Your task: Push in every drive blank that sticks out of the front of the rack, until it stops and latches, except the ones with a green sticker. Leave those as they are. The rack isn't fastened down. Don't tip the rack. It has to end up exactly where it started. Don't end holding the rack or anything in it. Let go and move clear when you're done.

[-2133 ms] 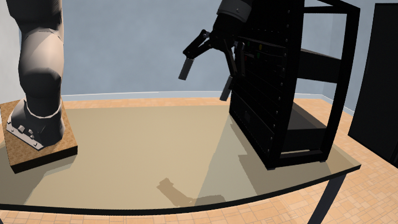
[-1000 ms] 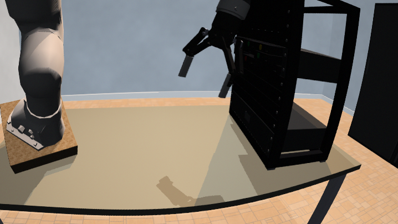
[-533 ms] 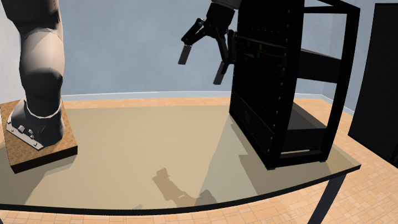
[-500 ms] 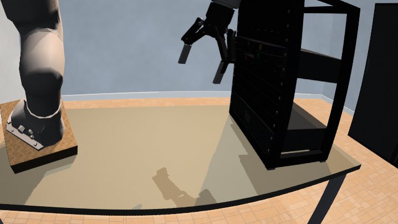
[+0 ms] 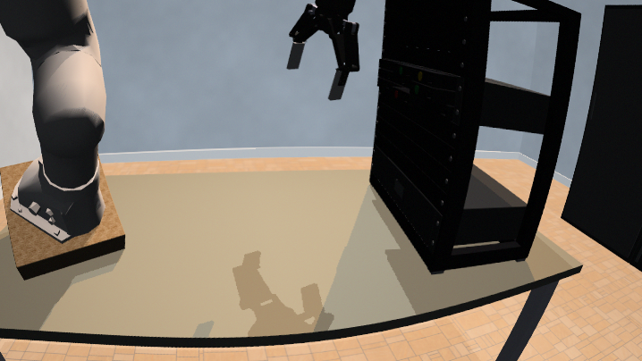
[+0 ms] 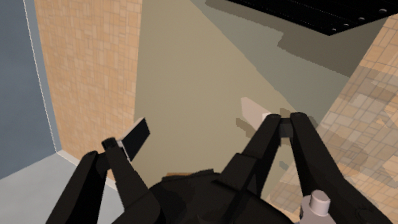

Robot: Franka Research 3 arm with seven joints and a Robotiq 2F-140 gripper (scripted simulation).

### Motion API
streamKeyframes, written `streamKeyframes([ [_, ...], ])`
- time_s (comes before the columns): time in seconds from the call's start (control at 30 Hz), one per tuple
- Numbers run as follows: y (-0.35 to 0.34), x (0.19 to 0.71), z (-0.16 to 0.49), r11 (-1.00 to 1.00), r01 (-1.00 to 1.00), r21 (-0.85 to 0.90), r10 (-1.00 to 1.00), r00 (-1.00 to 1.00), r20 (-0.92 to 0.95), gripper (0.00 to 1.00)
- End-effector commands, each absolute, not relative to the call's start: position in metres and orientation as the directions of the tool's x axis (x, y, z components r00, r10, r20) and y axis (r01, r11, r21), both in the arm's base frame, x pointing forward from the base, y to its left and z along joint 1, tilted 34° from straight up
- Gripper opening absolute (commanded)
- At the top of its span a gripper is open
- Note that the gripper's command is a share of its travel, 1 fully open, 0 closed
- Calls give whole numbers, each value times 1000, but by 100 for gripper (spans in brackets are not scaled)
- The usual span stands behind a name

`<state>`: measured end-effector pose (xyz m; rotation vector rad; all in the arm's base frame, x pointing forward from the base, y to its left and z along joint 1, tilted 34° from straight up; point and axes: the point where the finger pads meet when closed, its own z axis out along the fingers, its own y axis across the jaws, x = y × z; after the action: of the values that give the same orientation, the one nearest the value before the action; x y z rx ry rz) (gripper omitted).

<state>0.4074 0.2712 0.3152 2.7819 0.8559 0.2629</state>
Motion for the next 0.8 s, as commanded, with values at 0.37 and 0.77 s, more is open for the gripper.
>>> streamKeyframes([
  [0.37, 358, 396, 325, -929, 356, 99, 367, 858, 358, 100],
  [0.77, 403, 384, 330, -959, 281, -18, 242, 853, 462, 100],
])
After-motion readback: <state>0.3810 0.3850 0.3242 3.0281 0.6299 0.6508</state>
